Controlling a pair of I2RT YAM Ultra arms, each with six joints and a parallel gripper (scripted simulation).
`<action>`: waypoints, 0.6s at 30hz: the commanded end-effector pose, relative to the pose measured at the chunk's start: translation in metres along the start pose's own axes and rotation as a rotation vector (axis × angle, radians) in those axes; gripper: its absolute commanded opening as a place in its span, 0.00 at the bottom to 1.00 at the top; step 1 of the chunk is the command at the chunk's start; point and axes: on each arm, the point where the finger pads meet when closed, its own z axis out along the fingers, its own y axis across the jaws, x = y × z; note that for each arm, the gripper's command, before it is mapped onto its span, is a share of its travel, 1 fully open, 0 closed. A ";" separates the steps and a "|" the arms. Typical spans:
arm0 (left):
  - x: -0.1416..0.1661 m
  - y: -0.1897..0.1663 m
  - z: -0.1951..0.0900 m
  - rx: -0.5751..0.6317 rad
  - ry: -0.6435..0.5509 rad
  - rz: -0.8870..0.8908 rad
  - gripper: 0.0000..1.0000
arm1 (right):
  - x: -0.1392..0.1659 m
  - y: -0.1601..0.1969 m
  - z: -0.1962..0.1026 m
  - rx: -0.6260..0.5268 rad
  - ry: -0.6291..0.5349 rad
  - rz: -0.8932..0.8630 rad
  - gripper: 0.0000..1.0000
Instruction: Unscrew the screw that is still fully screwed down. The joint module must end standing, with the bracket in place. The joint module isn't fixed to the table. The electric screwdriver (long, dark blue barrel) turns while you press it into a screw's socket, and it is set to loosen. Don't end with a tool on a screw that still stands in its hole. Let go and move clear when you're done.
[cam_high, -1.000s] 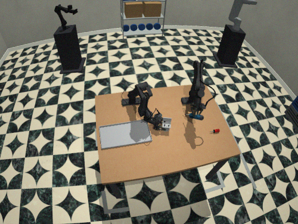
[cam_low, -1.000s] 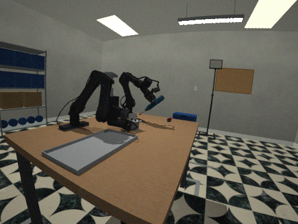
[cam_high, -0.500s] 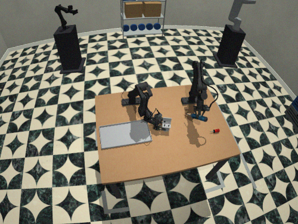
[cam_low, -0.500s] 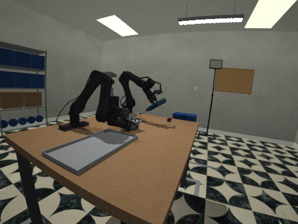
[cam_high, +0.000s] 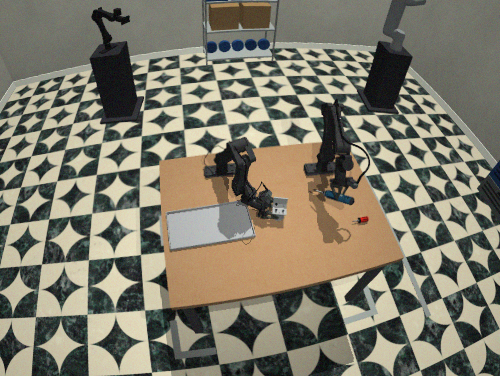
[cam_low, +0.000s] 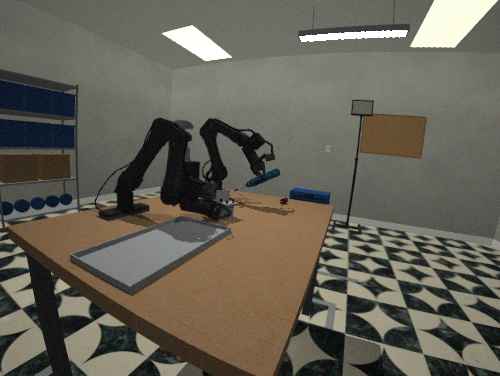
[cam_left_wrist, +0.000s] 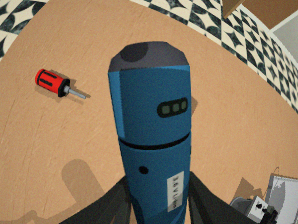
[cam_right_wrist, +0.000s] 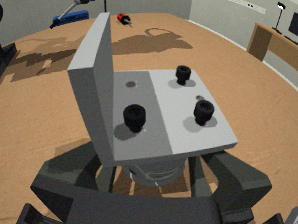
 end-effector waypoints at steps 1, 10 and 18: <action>-0.017 0.005 -0.004 -0.027 -0.019 -0.077 0.42 | 0.003 0.001 0.008 -0.016 0.006 0.001 0.59; -0.024 0.026 -0.011 -0.087 -0.003 -0.191 0.42 | 0.003 0.001 0.008 -0.016 0.006 0.001 0.59; -0.019 0.048 -0.004 -0.175 0.049 -0.279 0.42 | 0.003 0.001 0.008 -0.016 0.006 0.001 0.59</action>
